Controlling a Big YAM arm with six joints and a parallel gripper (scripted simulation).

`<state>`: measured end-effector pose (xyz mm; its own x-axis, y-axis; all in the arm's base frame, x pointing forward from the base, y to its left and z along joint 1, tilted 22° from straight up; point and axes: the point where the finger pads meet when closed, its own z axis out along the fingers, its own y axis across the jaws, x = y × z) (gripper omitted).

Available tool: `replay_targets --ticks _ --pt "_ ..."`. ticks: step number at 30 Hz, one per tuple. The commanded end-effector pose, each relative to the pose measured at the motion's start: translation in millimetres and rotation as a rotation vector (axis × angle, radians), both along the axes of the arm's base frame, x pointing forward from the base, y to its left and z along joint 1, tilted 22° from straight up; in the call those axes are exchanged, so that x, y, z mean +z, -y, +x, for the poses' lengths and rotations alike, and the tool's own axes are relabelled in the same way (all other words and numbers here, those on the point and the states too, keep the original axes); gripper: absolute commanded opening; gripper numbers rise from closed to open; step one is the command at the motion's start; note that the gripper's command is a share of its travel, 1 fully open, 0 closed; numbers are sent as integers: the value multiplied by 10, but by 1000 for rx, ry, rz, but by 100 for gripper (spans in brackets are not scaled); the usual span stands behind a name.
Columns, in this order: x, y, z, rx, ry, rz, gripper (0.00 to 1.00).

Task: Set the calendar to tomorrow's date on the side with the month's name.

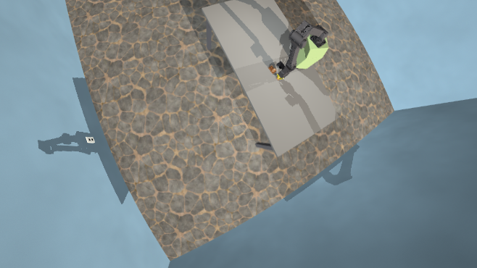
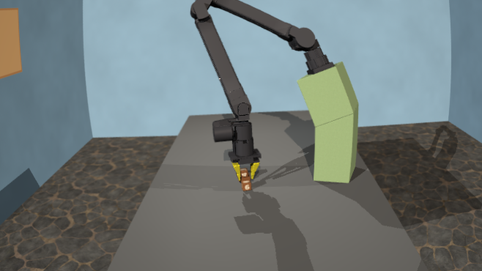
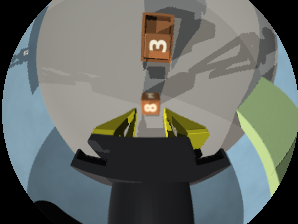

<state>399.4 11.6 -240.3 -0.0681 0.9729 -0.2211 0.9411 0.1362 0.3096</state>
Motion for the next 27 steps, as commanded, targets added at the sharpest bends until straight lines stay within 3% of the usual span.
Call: replay_targets --ticks 1,5,27 --pt "-57 79 -113 -2 -17 -6 45" --pt "-65 71 1 -2 1 -4 45" --pt "-305 124 46 -2 -5 -5 45"
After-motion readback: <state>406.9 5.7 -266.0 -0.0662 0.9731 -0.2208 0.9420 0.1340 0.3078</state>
